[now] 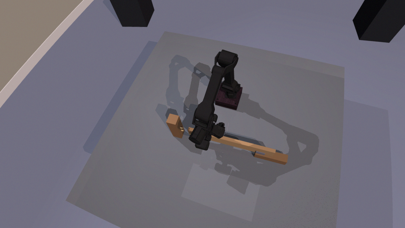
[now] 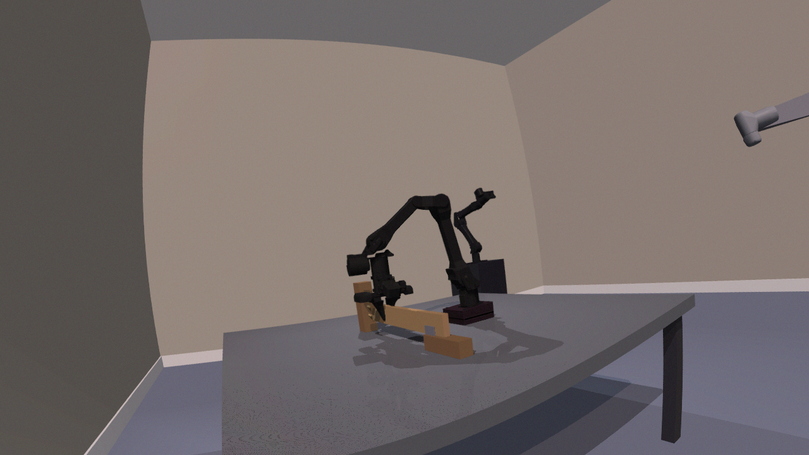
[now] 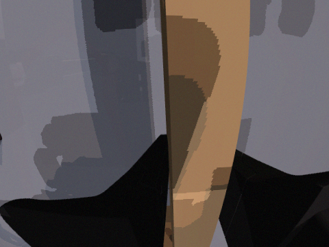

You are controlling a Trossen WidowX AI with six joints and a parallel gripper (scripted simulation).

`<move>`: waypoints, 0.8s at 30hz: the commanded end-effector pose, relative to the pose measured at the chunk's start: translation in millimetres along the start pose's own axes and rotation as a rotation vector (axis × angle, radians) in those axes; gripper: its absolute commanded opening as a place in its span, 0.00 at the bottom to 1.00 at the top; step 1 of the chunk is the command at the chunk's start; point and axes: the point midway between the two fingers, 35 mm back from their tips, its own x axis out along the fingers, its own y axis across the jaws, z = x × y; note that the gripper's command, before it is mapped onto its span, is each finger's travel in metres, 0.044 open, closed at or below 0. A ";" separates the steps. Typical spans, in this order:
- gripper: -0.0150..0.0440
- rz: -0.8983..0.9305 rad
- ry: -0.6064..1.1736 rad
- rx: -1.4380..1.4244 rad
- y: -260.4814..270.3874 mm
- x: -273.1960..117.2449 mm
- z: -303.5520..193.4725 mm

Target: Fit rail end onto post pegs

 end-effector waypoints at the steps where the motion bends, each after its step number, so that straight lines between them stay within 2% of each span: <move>1: 0.25 -0.003 -0.001 -0.001 -0.7 -0.5 -1.5; 24: 0.25 -0.003 0.000 -0.001 -1.5 -1.2 -8.5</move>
